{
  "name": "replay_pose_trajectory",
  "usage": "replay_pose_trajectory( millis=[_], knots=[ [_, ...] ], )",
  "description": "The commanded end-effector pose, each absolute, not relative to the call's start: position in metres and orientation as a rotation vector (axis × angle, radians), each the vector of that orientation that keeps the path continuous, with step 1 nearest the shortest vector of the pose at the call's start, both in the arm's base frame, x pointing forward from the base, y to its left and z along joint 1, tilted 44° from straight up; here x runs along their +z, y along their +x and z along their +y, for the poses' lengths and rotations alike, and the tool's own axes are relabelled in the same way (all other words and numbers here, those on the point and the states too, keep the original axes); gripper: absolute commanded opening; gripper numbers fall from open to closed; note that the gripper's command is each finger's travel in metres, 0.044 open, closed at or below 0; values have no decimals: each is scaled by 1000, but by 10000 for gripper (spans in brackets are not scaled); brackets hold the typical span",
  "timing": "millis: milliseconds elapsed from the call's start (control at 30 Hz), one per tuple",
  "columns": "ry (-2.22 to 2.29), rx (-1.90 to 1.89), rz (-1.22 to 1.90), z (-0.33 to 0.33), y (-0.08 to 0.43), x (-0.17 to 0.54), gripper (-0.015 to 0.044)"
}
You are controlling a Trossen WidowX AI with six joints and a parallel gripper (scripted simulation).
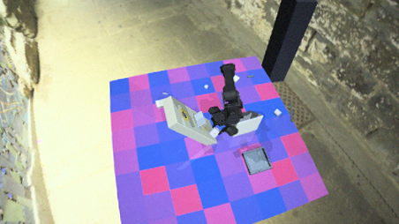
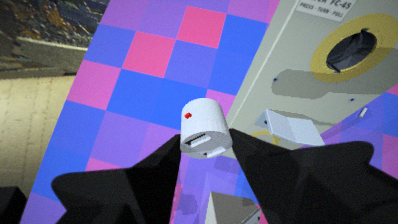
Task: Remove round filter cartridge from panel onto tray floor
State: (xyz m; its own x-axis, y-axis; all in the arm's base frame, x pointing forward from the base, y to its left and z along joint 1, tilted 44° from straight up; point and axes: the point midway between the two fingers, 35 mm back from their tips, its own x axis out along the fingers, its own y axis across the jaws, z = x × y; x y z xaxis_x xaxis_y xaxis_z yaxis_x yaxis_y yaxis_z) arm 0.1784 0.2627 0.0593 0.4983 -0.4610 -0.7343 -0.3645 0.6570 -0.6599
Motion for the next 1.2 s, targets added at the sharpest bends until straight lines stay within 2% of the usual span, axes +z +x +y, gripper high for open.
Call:
replay_pose_trajectory(
  millis=[0,433,700,1167],
  knots=[
    [-979,70,1143,274,160,38,0],
    [-1238,612,1233,307,93,-26,0],
    [-1257,658,1236,308,85,-33,0],
    [-1399,977,1279,273,0,-108,0]
  ],
)
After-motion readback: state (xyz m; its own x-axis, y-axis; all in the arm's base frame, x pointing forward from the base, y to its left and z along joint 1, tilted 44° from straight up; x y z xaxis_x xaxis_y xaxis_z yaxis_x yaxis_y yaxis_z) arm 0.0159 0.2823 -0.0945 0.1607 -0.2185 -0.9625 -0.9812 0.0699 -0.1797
